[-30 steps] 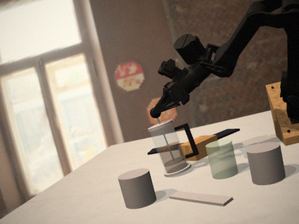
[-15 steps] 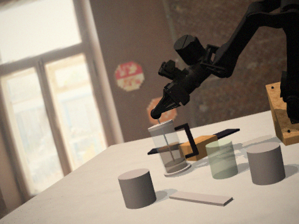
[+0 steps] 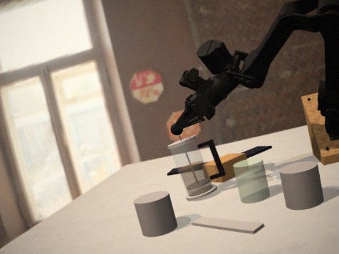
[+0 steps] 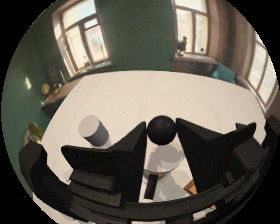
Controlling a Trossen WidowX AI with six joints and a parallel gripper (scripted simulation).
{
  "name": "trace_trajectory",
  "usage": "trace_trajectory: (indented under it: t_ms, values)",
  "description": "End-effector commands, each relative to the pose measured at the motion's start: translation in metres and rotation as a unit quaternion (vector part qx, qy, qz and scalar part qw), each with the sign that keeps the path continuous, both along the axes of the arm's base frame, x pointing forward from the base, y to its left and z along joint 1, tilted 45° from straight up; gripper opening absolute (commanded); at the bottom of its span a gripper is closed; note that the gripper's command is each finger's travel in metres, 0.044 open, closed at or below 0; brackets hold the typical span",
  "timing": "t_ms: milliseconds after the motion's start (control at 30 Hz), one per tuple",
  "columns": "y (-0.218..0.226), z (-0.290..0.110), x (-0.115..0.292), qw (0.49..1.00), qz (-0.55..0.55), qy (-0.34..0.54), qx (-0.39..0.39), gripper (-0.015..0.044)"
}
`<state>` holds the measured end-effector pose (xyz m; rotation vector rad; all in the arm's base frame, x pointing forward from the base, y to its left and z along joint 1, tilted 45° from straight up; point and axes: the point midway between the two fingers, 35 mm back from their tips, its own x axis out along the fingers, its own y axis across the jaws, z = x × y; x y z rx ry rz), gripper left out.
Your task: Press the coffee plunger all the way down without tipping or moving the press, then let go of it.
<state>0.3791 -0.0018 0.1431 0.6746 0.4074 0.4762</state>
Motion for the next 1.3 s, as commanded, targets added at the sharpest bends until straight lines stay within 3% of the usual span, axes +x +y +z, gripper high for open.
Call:
trace_trajectory:
  t_ms: [0,67,467,633,933,1267]
  values:
    - [0.000,0.000,0.000,1.000,0.000,0.001,0.000,0.0123]
    - [0.000,0.000,0.000,1.000,0.000,0.001,0.000,0.0123]
    - [0.000,0.000,0.000,1.000,0.000,0.001,0.000,0.0438]
    - [-0.005,0.004,0.000,1.000,0.000,0.001,-0.001,0.0440]
    - [-0.055,0.056,-0.016,1.000,0.003,0.010,0.002,0.0440]
    - [-0.055,0.055,-0.017,1.000,0.003,0.010,0.002,0.0440]
